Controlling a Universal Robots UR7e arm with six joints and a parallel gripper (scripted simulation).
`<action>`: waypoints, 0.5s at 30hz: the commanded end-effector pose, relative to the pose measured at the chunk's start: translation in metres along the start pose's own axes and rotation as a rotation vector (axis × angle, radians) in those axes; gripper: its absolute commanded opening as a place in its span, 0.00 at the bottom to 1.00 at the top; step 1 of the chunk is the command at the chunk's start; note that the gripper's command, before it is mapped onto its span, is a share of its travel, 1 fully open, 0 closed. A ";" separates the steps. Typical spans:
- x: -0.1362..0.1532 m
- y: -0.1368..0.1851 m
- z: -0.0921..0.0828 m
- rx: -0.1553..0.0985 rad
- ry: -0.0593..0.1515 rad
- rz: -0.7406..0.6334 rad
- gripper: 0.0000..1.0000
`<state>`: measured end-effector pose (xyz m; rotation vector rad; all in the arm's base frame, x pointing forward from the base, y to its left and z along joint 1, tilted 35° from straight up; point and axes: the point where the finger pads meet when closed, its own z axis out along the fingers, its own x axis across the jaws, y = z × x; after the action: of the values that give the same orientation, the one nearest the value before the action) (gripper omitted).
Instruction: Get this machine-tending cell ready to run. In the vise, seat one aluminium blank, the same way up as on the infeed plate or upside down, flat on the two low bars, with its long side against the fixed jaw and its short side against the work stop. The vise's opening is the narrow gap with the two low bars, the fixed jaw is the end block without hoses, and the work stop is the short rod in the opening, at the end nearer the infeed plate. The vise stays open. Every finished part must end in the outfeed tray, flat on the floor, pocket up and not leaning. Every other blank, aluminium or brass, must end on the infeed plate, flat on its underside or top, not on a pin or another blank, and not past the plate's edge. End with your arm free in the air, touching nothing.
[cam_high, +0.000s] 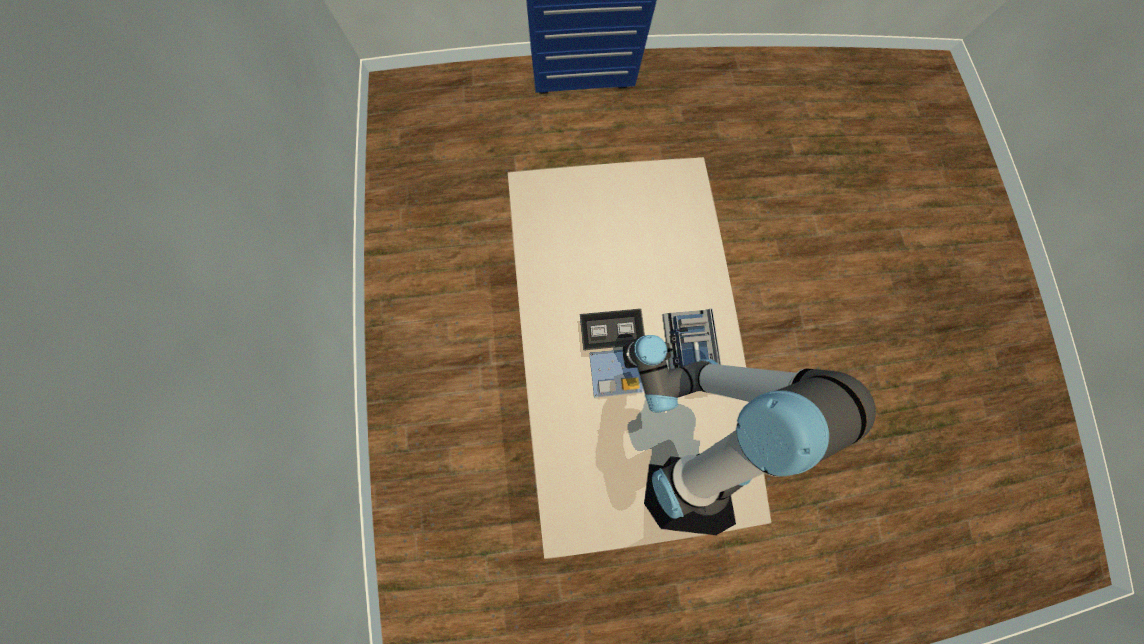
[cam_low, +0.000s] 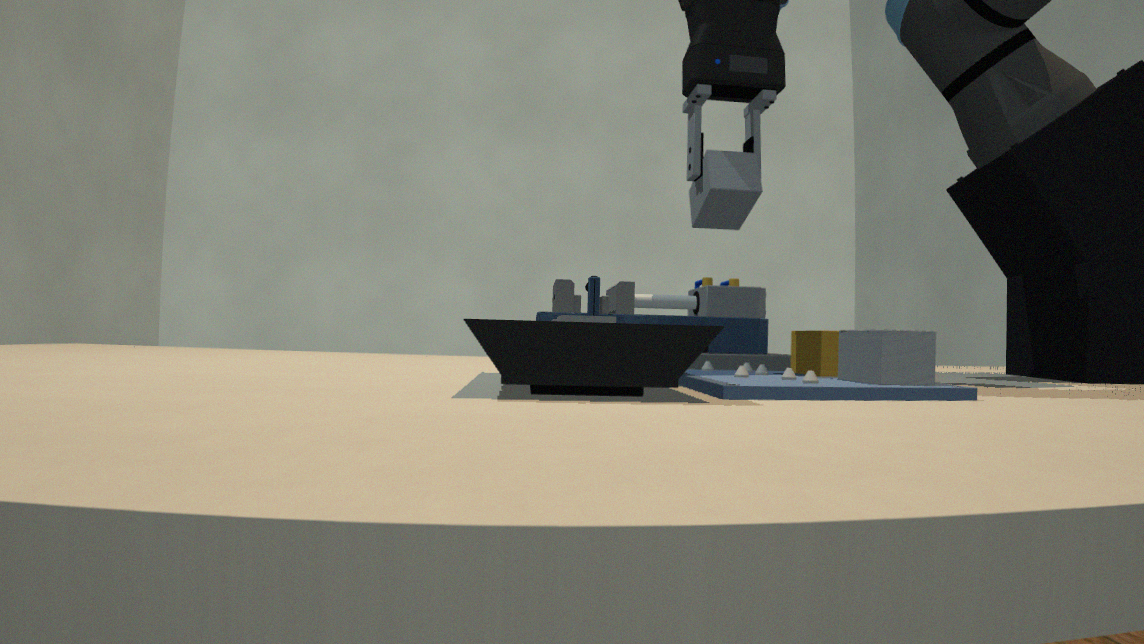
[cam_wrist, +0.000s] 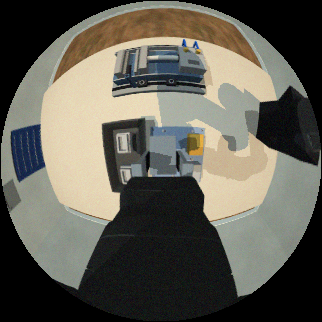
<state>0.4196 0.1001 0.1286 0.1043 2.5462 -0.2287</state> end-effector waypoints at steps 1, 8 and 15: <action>-0.002 0.001 -0.001 0.000 -0.004 -0.001 0.00; -0.002 0.001 0.000 0.001 -0.003 -0.001 0.00; -0.002 0.001 0.000 0.009 0.000 -0.001 0.00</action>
<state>0.4200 0.1002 0.1288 0.1040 2.5462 -0.2332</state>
